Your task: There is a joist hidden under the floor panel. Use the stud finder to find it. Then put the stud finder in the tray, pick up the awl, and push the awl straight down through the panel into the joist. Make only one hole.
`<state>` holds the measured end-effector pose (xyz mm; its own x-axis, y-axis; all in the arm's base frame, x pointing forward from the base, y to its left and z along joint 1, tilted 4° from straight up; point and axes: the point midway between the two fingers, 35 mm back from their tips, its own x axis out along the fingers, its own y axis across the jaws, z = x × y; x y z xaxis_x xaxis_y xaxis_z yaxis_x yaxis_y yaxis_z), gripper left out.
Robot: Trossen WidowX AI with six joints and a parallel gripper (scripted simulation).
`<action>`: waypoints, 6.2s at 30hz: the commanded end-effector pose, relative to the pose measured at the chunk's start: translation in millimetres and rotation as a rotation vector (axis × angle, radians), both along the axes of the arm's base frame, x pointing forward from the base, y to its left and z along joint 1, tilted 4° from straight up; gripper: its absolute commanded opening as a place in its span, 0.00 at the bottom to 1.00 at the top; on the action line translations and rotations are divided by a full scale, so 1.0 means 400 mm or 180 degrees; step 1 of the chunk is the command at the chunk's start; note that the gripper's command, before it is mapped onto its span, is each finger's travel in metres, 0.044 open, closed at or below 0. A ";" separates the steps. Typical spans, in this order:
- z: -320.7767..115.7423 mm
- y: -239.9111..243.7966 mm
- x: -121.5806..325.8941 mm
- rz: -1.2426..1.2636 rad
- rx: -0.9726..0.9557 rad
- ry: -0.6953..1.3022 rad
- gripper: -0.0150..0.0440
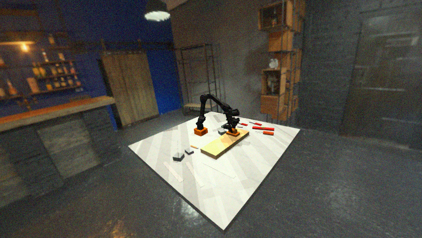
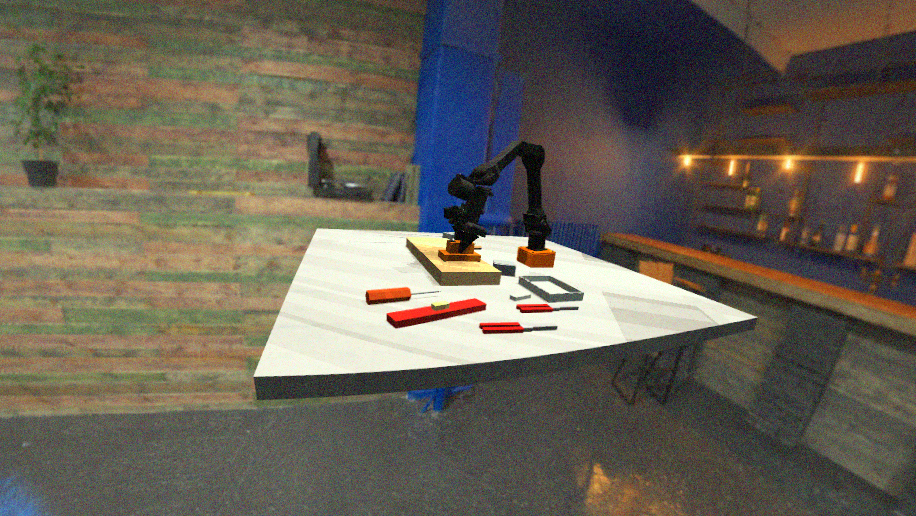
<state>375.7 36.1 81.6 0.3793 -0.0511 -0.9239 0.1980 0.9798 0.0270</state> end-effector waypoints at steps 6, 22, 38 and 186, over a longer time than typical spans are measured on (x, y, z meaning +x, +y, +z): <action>-0.001 0.070 0.014 0.0002 0.0013 0.0010 0.25; 0.004 0.178 0.036 0.0003 0.0028 0.0008 0.25; 0.008 0.198 0.040 0.0015 0.0034 0.0000 0.25; -0.009 -0.777 -0.161 0.0000 -0.0106 0.0037 0.25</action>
<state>313.7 -263.8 78.7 0.3701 -0.0816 -0.9254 0.1984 0.9801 -0.0070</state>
